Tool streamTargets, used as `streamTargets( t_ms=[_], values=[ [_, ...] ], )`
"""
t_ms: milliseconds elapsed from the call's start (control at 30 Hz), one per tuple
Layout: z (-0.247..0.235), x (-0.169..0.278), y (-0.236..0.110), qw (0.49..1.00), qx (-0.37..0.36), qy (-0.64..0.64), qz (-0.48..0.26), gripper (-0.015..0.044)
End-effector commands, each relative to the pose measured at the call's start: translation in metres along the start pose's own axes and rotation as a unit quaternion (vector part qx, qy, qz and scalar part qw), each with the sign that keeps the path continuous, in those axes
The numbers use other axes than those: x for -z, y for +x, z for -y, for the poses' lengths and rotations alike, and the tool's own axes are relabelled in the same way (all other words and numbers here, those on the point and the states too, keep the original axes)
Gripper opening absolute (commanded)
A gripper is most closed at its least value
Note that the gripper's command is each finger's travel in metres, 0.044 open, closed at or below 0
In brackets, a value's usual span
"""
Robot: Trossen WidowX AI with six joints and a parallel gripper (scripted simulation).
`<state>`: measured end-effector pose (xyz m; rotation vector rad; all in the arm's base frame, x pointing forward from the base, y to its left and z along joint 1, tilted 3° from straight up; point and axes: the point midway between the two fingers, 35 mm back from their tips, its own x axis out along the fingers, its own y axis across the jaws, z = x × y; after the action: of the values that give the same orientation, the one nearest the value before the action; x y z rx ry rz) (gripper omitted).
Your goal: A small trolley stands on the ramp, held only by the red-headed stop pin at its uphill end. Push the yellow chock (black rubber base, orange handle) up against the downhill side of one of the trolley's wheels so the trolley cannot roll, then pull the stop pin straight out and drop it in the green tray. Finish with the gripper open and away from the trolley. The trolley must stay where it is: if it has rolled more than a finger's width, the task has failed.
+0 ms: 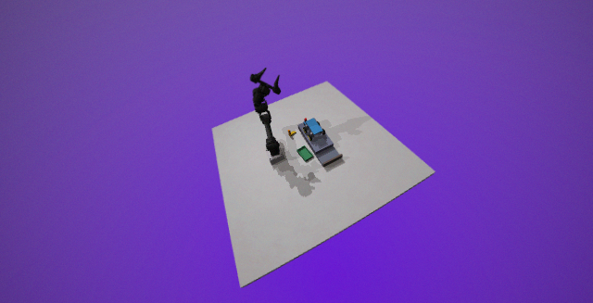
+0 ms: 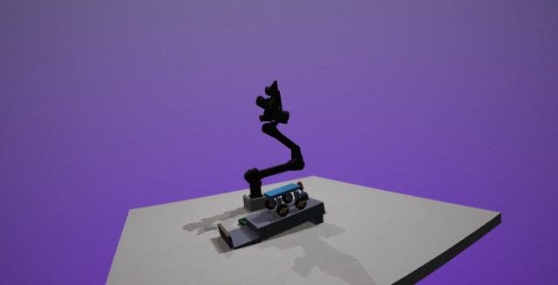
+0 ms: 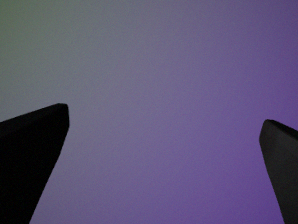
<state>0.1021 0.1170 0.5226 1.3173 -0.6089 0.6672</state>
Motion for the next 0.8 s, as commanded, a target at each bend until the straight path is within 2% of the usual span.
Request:
streamTargets(
  t_ms=[0,233,500,767],
  values=[
    [-0.001,-0.001,0.0,1.0,-0.001,0.002,0.001,0.0374],
    [-0.017,-0.043,-0.004,0.995,-0.023,0.093,0.027,0.019],
    [-0.014,-0.097,-0.004,0.976,-0.026,0.204,0.068,0.019],
    [0.016,-0.143,0.001,0.946,0.003,0.304,0.111,0.019]
  ],
)
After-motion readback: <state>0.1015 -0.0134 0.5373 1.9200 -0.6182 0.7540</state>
